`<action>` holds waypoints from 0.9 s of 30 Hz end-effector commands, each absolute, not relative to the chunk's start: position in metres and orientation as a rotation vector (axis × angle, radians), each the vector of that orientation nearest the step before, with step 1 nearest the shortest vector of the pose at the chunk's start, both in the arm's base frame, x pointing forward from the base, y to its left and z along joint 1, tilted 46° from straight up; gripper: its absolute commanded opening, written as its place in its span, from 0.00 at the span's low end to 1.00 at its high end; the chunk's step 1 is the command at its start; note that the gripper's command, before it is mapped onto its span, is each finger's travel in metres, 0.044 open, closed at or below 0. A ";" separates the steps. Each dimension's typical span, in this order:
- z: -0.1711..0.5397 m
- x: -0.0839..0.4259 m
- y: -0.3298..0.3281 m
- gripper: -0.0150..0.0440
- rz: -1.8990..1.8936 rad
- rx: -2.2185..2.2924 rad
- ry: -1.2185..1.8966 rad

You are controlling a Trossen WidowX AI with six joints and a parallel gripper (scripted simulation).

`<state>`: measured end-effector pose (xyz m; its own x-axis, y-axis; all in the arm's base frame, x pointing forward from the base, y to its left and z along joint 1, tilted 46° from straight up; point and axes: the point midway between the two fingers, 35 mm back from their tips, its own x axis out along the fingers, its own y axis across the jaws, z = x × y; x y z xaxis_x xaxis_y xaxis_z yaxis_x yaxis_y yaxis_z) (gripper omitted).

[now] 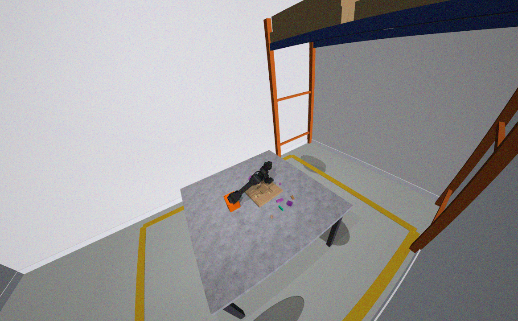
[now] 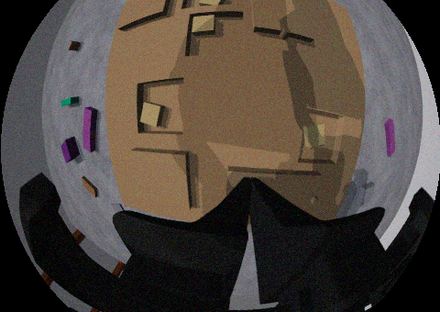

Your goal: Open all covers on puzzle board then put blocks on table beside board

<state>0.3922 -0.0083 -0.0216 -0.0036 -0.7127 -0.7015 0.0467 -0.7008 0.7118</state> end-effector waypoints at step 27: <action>0.010 0.316 -0.008 0.25 -1.643 2.116 -1.364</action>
